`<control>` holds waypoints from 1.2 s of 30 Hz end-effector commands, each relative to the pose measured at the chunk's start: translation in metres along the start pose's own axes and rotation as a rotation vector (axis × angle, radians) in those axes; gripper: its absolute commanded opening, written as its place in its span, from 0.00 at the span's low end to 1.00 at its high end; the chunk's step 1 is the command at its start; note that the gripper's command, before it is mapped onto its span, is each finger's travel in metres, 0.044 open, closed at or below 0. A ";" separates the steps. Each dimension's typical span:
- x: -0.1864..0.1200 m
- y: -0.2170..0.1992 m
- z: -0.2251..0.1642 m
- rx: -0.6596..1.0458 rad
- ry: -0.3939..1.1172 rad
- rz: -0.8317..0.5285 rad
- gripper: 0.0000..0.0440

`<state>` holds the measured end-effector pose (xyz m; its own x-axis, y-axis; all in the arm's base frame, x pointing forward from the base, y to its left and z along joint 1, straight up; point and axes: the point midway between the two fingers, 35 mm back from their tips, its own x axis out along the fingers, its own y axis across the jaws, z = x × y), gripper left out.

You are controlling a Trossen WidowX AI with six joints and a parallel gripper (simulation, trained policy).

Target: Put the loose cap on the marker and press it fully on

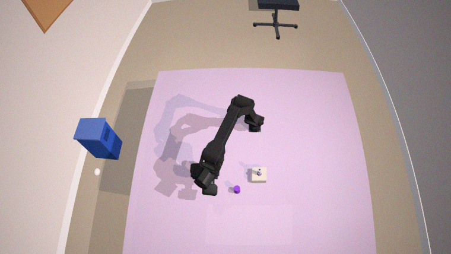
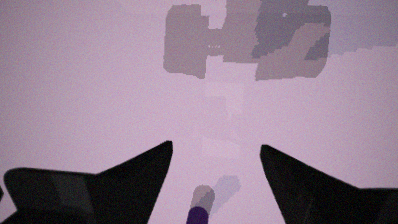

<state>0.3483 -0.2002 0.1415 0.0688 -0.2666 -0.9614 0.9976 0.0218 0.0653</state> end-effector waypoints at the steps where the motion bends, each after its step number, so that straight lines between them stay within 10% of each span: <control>1: 0.000 0.007 -0.009 0.006 0.025 0.002 0.74; 36: 0.001 0.032 -0.110 -0.064 0.270 -0.068 0.70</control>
<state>0.3791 -0.1000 0.1155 -0.0018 -0.0221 -0.9998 0.9972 0.0745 -0.0034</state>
